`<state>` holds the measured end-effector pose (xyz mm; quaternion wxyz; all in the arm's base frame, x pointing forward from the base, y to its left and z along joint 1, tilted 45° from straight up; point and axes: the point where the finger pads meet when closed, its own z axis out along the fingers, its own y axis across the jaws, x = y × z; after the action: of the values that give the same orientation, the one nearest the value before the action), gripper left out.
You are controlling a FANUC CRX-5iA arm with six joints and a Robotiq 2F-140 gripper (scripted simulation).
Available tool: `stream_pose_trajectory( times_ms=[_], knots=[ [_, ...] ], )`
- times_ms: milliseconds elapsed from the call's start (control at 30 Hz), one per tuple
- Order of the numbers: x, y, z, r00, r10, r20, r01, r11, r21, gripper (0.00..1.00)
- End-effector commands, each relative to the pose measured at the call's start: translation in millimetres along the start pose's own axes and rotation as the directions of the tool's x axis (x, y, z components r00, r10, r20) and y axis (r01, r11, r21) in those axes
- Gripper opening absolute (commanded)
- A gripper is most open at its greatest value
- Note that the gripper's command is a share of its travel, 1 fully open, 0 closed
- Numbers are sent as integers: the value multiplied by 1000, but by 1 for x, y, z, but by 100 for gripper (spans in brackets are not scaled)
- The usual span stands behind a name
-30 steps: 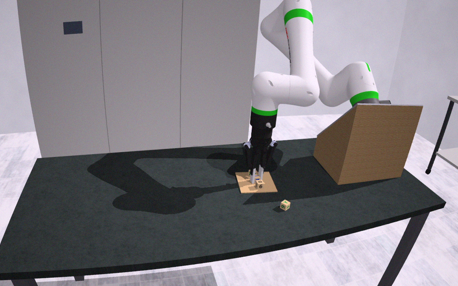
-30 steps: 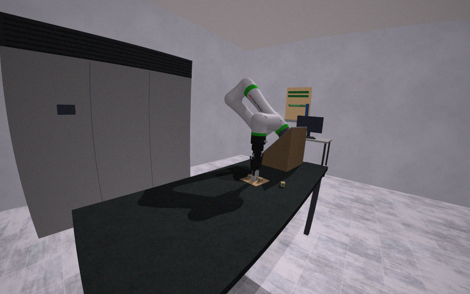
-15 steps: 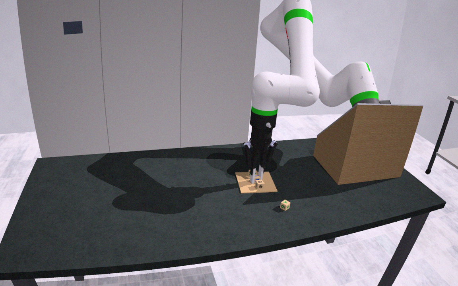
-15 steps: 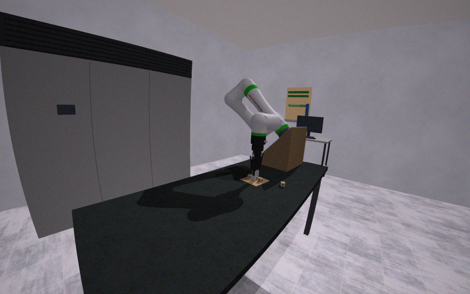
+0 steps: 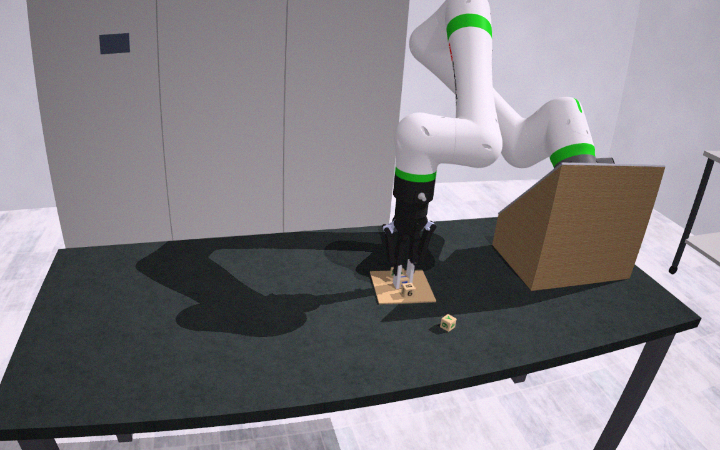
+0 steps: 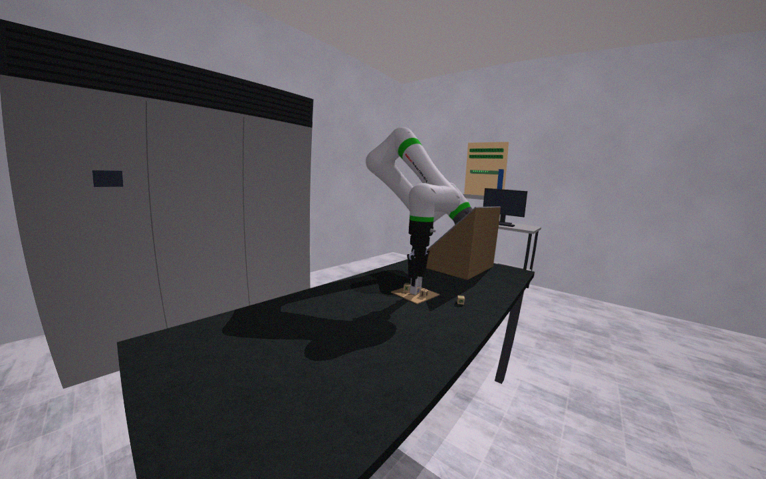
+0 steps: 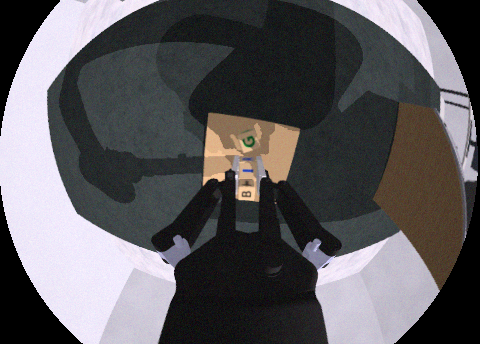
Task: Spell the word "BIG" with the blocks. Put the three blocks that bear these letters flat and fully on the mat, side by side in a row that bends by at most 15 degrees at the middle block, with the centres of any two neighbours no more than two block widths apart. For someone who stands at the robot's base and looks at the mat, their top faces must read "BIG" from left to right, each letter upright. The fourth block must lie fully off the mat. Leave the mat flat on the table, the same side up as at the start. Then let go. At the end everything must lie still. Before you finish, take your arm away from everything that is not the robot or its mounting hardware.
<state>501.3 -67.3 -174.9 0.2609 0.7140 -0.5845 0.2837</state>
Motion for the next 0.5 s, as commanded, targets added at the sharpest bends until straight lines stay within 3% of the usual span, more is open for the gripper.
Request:
stream_pose_trajectory(
  times_ms=[0, 267, 467],
  knots=[
    [0, 0, 0, 1000, 0, 0, 0, 1000, 0, 18],
    [0, 0, 0, 1000, 0, 0, 0, 1000, 0, 25],
    [0, 0, 0, 1000, 0, 0, 0, 1000, 0, 25]
  ],
)
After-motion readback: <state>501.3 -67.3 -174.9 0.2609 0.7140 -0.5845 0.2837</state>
